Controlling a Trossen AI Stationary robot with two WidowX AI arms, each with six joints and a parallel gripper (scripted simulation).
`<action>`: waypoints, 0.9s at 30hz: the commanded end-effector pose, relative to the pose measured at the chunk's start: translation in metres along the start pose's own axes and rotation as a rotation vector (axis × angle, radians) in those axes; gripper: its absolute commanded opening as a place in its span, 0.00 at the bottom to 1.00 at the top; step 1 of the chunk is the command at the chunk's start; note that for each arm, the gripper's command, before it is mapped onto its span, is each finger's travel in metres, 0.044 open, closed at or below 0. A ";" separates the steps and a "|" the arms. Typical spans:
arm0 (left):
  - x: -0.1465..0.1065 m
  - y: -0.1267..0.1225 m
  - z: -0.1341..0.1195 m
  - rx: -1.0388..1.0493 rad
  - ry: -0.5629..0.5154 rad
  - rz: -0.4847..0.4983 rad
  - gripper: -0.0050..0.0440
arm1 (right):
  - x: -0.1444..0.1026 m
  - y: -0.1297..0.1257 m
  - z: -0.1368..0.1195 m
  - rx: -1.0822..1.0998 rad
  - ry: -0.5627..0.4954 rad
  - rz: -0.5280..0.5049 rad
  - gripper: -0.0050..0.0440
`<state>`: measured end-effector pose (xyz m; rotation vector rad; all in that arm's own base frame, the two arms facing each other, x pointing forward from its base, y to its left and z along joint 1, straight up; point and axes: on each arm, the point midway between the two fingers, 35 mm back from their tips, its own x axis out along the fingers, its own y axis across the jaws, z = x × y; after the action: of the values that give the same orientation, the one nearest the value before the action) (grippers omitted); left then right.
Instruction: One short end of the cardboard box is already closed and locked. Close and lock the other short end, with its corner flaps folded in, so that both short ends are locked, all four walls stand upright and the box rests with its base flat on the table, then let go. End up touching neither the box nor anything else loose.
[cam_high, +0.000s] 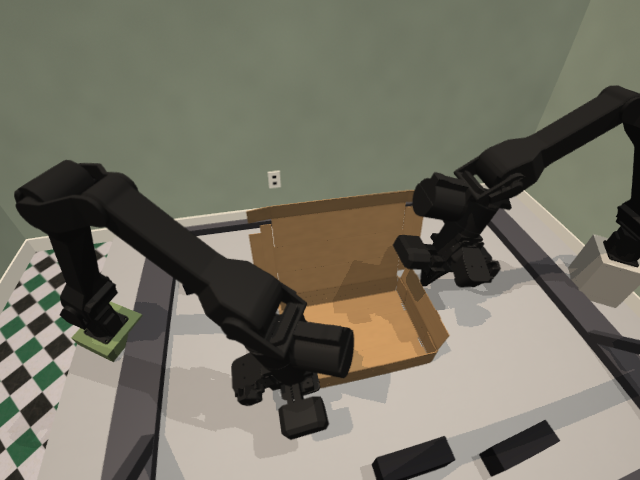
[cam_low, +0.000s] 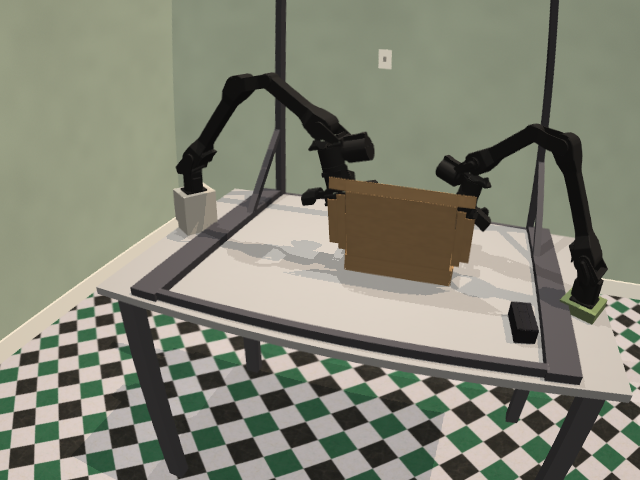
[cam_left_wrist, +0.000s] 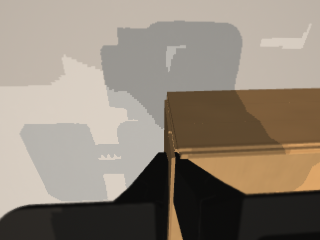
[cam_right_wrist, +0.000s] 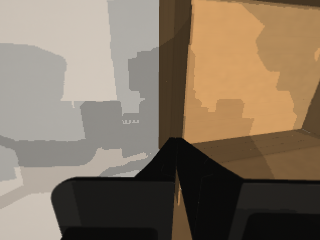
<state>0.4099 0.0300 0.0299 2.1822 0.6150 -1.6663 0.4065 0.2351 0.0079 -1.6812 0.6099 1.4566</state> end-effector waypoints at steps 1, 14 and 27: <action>-0.009 0.003 -0.006 -0.002 0.023 0.017 0.10 | -0.007 -0.015 0.000 0.000 0.002 -0.028 0.10; -0.009 0.003 -0.006 -0.002 0.023 0.017 0.10 | 0.000 -0.031 -0.001 0.000 0.002 -0.031 0.10; -0.009 0.003 -0.006 -0.002 0.023 0.017 0.10 | 0.007 -0.040 -0.001 0.000 0.002 -0.034 0.10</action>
<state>0.4098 0.0300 0.0299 2.1820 0.6150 -1.6666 0.4330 0.2525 0.0029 -1.6834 0.6017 1.4534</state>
